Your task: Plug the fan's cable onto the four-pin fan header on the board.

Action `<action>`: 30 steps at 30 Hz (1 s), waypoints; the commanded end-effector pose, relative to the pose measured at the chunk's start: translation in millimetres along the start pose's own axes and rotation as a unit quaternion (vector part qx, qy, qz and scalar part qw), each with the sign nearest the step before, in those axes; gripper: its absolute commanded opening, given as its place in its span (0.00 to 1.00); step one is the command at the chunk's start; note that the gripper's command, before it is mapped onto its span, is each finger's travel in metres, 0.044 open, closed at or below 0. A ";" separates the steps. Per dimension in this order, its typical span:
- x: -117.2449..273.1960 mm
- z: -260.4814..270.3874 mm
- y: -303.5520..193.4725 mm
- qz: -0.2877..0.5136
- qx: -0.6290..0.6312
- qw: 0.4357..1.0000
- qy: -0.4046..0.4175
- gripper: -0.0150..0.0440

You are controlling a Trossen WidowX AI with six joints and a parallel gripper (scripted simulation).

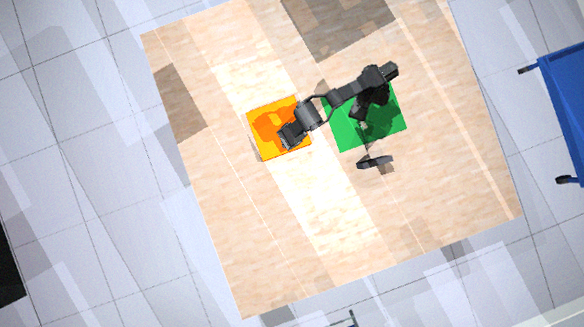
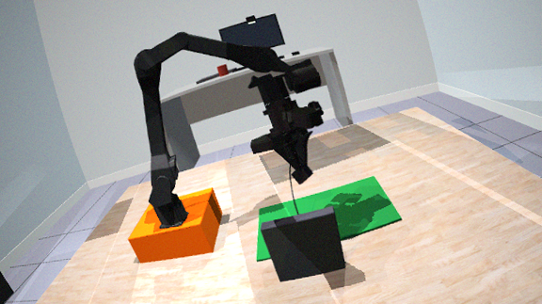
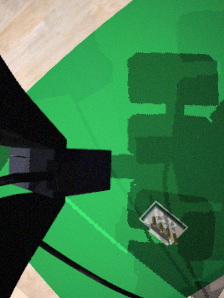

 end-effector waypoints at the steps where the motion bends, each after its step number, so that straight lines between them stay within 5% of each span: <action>1: -4.9 0.5 -2.8 -0.031 0.001 1.000 -0.001 0.25; 30: -25.6 3.2 -25.3 -0.248 0.008 0.968 0.029 0.25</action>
Point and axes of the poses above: the point midway between the two fingers, 35 mm back from their tips, its own x axis back along the fingers, its own z axis across the jaws, y = z × x, the point moved 3 cm from there along x, back along the fingers, and after that the axes turned 15 degrees about -x, right-handed, at the moved point
